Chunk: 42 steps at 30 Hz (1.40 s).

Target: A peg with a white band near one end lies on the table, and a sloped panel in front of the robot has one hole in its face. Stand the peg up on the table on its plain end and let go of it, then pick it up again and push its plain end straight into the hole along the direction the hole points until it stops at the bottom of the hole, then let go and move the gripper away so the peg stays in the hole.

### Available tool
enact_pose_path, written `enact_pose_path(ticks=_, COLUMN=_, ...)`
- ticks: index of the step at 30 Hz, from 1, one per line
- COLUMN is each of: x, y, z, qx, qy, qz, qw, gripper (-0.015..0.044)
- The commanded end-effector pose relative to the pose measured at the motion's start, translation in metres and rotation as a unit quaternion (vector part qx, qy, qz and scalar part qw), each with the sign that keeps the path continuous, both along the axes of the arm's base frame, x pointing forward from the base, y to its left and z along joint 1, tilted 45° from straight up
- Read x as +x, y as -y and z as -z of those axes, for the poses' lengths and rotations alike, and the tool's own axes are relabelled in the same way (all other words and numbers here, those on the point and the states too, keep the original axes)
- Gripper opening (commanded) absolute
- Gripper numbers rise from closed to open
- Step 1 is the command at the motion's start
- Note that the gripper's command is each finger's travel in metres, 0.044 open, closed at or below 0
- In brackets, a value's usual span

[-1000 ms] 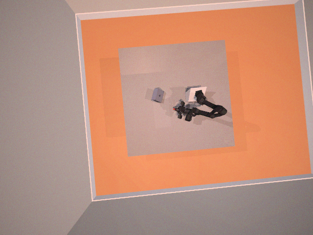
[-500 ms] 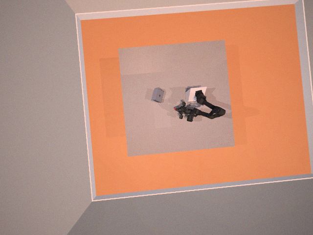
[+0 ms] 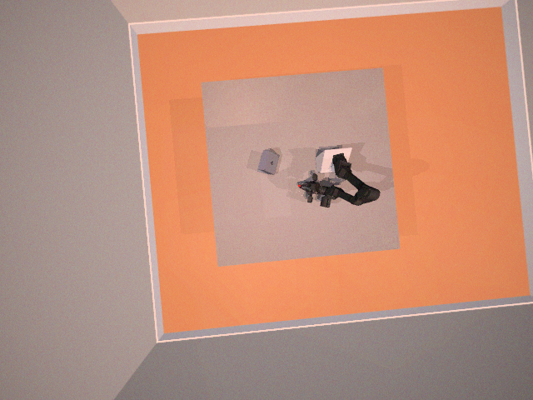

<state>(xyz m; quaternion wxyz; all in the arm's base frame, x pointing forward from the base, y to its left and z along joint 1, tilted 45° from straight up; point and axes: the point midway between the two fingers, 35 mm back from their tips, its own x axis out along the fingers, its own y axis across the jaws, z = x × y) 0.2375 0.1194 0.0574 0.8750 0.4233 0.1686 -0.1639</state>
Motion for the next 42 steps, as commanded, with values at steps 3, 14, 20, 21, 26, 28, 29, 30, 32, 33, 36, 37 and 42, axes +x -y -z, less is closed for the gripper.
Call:
enact_pose_path(ticks=3, x=-0.0033, y=-0.0024, z=-0.0001, qx=-0.012, qy=0.015, qz=0.018, qw=1.0, gripper=0.0051)
enact_pose_path(ticks=14, x=-0.0095, y=-0.0063, z=-0.0002, qx=-0.033, qy=0.043, qz=0.051, qw=0.997, gripper=0.0051)
enact_pose_path(ticks=20, x=-0.0113, y=-0.0074, z=-0.0003, qx=-0.038, qy=0.05, qz=0.059, qw=0.996, gripper=0.0051)
enact_pose_path(ticks=21, x=-0.0115, y=-0.0072, z=-0.0006, qx=-0.035, qy=0.046, qz=0.055, qw=0.997, gripper=0.0051)
enact_pose_path(ticks=26, x=-0.0116, y=-0.008, z=0.0, qx=-0.035, qy=0.046, qz=0.055, qw=0.997, gripper=0.0051)
enact_pose_path(ticks=28, x=-0.0112, y=-0.0086, z=0.0006, qx=-0.035, qy=0.047, qz=0.056, qw=0.997, gripper=0.0051)
enact_pose_path(ticks=29, x=-0.0112, y=-0.0088, z=0.0007, qx=-0.035, qy=0.047, qz=0.056, qw=0.997, gripper=0.0051)
enact_pose_path(ticks=30, x=-0.0112, y=-0.009, z=0.0009, qx=-0.035, qy=0.047, qz=0.055, qw=0.997, gripper=0.0051)
enact_pose_path(ticks=32, x=-0.0111, y=-0.0095, z=0.0011, qx=-0.035, qy=0.047, qz=0.055, qw=0.997, gripper=0.0051)
enact_pose_path(ticks=33, x=-0.0111, y=-0.0098, z=0.0013, qx=-0.035, qy=0.047, qz=0.055, qw=0.997, gripper=0.0051)
enact_pose_path(ticks=36, x=-0.0109, y=-0.0106, z=0.0017, qx=-0.035, qy=0.047, qz=0.054, qw=0.997, gripper=0.0051)
enact_pose_path(ticks=37, x=-0.0109, y=-0.0109, z=0.0018, qx=-0.035, qy=0.047, qz=0.054, qw=0.997, gripper=0.0051)
enact_pose_path(ticks=42, x=-0.0109, y=-0.0115, z=0.0019, qx=-0.035, qy=0.047, qz=0.054, qw=0.997, gripper=0.0051)
